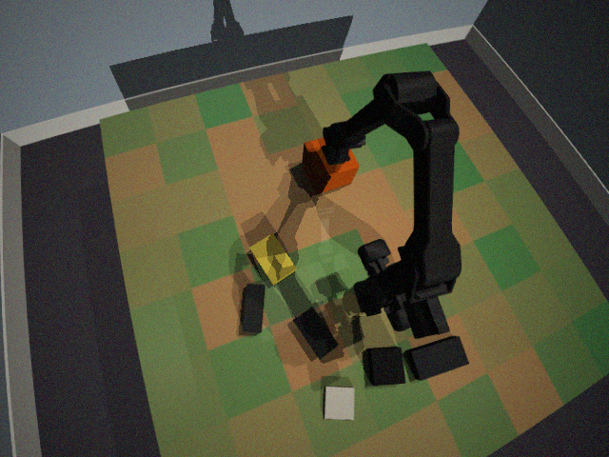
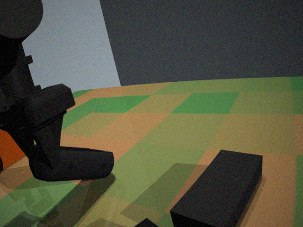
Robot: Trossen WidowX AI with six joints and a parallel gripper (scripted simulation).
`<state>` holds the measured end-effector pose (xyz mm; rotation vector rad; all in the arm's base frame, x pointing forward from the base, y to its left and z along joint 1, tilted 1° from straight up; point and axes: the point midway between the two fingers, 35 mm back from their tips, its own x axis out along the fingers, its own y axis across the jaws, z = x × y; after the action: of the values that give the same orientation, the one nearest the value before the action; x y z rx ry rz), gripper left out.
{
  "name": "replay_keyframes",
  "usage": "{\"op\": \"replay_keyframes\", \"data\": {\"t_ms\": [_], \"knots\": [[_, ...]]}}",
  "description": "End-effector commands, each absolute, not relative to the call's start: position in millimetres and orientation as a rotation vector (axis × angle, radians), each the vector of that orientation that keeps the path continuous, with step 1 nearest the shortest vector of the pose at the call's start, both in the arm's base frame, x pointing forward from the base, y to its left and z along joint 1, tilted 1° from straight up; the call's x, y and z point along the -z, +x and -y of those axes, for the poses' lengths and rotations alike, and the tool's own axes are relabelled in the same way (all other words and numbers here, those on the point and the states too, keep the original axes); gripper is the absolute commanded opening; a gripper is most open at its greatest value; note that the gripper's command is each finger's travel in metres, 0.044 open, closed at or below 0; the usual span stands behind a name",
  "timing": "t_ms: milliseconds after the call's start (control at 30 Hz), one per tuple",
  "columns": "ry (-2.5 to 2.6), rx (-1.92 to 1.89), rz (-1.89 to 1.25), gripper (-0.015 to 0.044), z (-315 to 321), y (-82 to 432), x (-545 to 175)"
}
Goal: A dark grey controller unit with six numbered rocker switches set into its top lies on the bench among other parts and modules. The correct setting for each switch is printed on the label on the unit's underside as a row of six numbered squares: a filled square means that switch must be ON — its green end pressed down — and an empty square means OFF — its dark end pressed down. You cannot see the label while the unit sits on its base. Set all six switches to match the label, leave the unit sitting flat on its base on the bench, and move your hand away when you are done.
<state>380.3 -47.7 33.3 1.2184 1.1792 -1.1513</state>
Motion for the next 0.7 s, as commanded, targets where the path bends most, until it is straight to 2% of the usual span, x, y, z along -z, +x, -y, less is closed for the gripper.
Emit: {"op": "replay_keyframes", "data": {"t_ms": [0,667], "knots": [[1.205,1.146,-1.215,0.0338,42,377,-24],[1.204,1.146,-1.214,0.0338,51,378,-12]]}}
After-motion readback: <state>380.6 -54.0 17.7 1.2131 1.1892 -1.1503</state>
